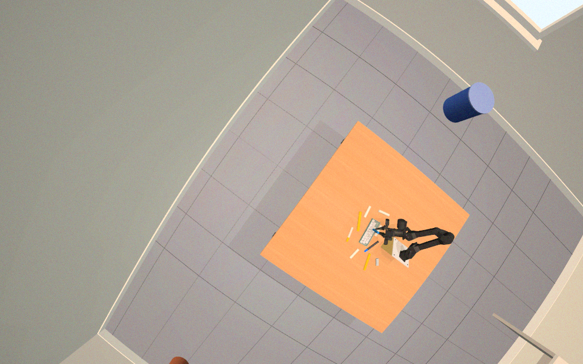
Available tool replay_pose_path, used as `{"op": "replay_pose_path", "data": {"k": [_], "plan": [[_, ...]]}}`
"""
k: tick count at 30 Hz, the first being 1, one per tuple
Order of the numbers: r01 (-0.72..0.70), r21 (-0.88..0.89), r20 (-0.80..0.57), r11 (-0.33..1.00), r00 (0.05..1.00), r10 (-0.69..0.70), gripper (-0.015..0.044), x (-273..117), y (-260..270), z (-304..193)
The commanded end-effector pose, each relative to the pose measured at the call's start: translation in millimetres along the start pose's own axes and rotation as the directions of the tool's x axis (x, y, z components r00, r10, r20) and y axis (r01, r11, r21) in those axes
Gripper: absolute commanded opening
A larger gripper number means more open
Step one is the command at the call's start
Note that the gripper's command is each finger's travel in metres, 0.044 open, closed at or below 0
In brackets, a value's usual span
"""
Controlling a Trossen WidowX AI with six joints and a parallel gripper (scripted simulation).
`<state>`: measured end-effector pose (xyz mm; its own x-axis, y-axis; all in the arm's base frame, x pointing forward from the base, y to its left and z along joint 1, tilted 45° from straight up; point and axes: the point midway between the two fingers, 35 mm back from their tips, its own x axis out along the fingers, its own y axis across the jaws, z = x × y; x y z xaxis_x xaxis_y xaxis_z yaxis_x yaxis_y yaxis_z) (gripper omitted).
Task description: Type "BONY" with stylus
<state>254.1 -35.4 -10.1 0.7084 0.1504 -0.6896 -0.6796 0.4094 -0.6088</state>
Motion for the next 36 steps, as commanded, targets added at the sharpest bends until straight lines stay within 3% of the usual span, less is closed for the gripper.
{"op": "replay_pose_path", "data": {"k": [1,17,29,36], "plan": [[0.005,0.002,0.000,1.000,1.000,-0.005,0.0081,-4,-2,7],[-0.005,-0.009,0.002,1.000,1.000,0.005,0.0078,-14,-3,27],[-0.204,-0.114,-0.030,0.972,0.979,0.201,0.0000,-17,-10,27],[-0.316,-0.170,-0.038,0.933,0.948,0.315,0.0000,-25,-14,29]]}}
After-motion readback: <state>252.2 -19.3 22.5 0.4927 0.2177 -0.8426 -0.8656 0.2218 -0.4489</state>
